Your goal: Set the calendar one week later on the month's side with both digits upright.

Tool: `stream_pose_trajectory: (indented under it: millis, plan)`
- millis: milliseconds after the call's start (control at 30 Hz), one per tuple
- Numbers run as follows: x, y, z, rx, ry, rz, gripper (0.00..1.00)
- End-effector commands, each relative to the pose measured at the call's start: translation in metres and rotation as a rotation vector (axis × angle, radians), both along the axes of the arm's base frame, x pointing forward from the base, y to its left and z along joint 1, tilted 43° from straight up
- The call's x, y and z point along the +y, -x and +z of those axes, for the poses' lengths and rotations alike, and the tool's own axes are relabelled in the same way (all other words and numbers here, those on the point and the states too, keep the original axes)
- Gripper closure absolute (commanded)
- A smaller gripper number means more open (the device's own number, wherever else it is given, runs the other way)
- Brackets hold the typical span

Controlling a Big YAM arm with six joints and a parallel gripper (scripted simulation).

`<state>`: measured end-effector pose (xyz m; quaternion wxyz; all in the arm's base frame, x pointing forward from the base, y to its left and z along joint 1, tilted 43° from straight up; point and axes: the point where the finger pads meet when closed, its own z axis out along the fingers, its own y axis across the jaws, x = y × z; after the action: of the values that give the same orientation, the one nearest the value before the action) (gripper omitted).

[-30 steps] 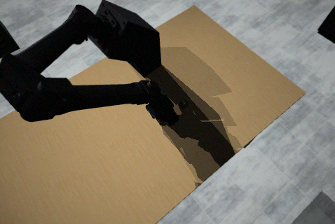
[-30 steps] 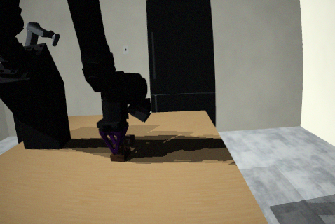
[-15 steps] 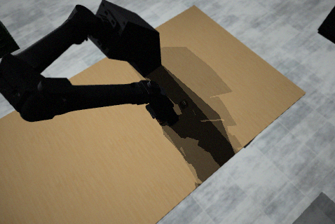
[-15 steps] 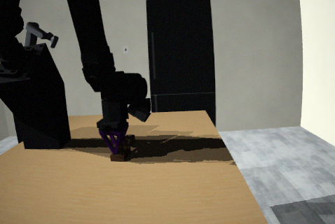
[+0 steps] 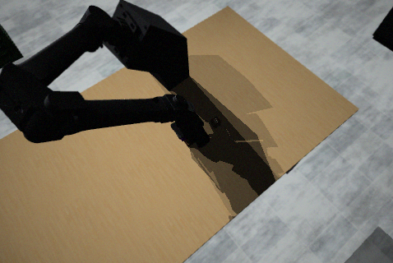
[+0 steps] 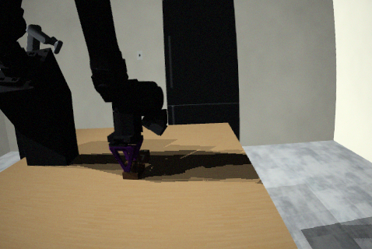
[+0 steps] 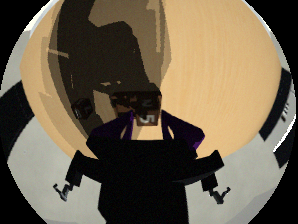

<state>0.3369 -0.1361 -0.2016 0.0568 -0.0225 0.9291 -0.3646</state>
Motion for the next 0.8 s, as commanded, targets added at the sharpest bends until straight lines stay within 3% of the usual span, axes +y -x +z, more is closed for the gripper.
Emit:
stream_pose_trajectory:
  millis: [0,333,400,500,767]
  plan:
    - [-0.001,-0.008,-0.001,-0.016,0.000,0.009,0.55]
    - [0.000,-0.010,0.001,-0.019,0.001,0.012,0.55]
    - [0.008,-0.016,0.009,-0.036,0.000,0.020,0.55]
    - [0.013,-0.005,0.013,-0.016,0.001,0.018,0.55]
    - [0.031,-0.001,0.032,-0.018,0.001,0.018,0.55]
